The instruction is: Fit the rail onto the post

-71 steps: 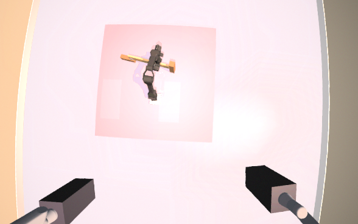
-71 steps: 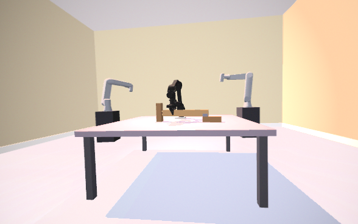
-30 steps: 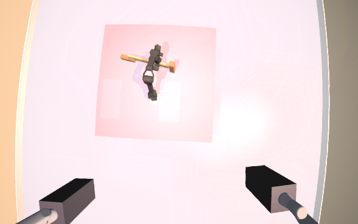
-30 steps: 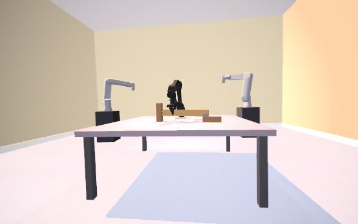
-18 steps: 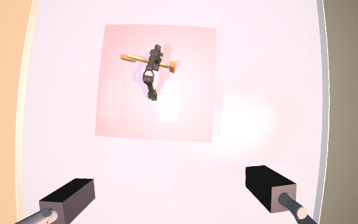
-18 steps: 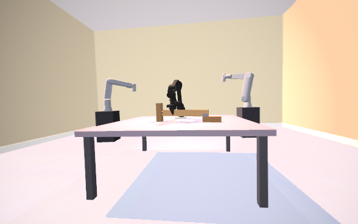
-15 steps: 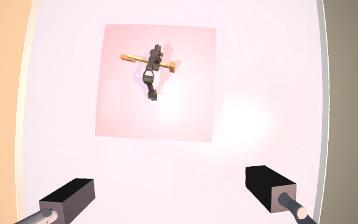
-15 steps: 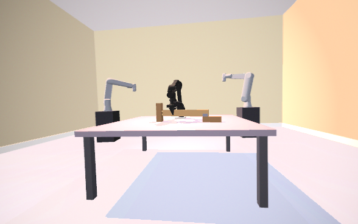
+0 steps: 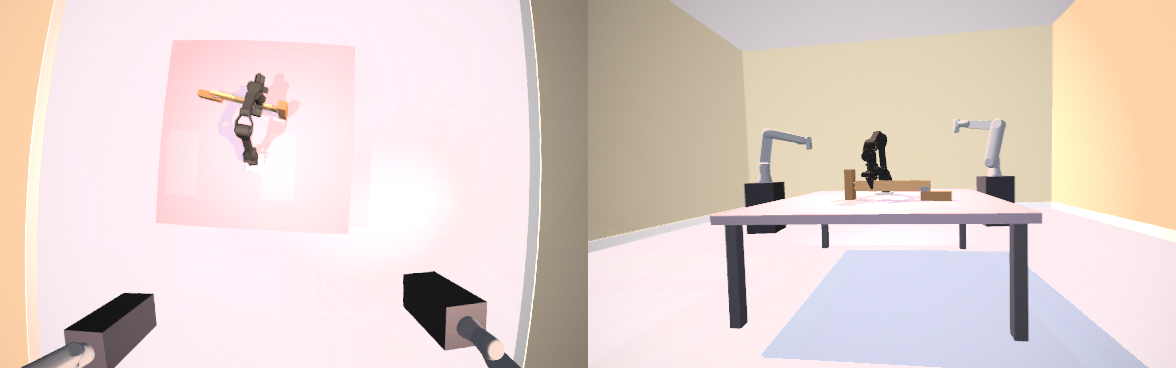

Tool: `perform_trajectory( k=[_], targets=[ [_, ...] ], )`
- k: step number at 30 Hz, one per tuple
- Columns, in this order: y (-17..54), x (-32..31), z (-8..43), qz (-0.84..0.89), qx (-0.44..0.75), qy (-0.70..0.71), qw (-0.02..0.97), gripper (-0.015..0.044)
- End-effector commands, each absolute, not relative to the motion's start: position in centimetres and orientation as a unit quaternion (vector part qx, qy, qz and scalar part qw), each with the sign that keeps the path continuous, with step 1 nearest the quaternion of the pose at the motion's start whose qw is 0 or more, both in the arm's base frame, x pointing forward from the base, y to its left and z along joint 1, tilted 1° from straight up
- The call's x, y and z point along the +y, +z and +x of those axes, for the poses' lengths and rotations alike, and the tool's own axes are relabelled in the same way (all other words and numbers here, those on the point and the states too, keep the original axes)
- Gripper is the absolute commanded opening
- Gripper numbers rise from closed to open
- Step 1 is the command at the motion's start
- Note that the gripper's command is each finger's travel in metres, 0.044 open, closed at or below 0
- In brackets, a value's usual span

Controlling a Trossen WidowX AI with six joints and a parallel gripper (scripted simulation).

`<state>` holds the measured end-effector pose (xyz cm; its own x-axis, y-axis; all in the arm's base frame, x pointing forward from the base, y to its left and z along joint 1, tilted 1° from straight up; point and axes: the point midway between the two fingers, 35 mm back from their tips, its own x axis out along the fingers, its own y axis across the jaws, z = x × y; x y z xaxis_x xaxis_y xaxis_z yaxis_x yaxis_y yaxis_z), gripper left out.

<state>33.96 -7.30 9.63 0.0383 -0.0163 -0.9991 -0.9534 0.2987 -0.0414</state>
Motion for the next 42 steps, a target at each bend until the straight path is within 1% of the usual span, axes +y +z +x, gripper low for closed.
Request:
perform_trajectory(
  k=[1,42],
  targets=[
    [9.80,-7.70,33.86,-0.433,0.563,0.403,0.577,0.0000],
    [10.02,-7.00,34.12,-0.433,0.563,0.403,0.577,0.0000]
  ],
)
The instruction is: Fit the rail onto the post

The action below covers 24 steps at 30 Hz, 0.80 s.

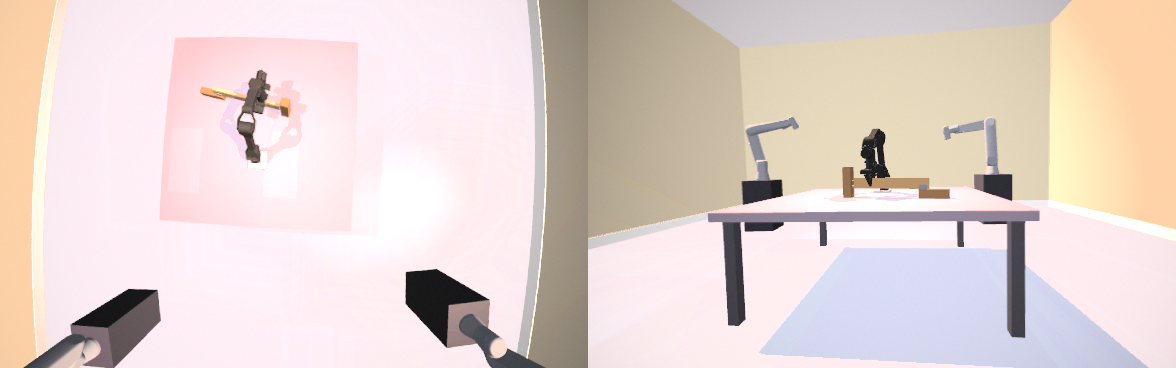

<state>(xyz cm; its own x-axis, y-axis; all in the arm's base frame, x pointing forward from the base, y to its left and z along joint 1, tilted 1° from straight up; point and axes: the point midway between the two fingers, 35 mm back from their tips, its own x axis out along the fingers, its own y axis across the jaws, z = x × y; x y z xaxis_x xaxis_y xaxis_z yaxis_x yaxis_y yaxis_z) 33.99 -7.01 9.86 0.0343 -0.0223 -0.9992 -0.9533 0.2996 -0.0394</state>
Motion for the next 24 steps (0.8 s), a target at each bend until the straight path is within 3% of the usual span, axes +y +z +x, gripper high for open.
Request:
perform_trajectory(
  k=[1,24],
  targets=[
    [10.01,-7.00,34.12,-0.433,0.563,0.403,0.577,0.0000],
    [9.75,-7.52,34.00,-0.433,0.563,0.403,0.577,0.0000]
  ],
)
